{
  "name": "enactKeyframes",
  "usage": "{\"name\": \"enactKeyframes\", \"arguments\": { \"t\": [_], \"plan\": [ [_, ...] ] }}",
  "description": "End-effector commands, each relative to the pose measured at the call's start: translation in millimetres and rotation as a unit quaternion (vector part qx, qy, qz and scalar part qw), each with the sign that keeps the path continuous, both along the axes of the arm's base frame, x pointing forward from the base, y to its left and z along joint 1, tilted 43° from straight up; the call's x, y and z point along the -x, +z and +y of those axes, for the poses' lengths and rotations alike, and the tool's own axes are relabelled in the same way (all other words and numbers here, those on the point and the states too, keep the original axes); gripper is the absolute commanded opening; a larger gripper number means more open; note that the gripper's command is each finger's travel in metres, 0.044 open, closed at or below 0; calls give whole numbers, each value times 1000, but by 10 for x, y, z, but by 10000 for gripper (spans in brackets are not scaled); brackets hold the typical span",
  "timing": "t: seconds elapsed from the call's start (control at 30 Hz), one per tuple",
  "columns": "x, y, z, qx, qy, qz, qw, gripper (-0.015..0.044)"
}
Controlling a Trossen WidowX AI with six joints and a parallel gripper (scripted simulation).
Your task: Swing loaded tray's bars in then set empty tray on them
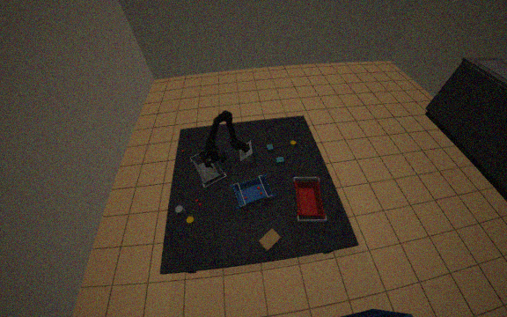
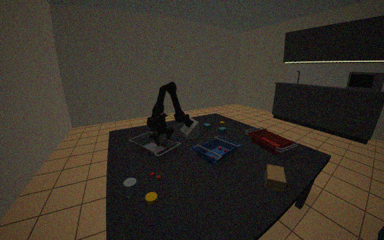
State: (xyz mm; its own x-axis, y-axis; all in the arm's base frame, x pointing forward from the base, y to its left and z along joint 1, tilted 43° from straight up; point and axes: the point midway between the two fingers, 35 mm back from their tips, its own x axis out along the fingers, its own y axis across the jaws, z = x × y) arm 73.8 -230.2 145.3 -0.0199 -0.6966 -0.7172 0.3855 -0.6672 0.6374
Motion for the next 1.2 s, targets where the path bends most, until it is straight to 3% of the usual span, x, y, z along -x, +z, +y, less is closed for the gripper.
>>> {"name": "enactKeyframes", "arguments": {
  "t": [0.0,0.1,0.6,1.17],
  "plan": [
    [6,-40,-4,-3,3,3,1000,440],
    [6,-40,-4,-3,3,3,1000,440],
    [6,-40,-4,-3,3,3,1000,220],
    [6,-40,-4,-3,3,3,1000,107]
  ]
}}
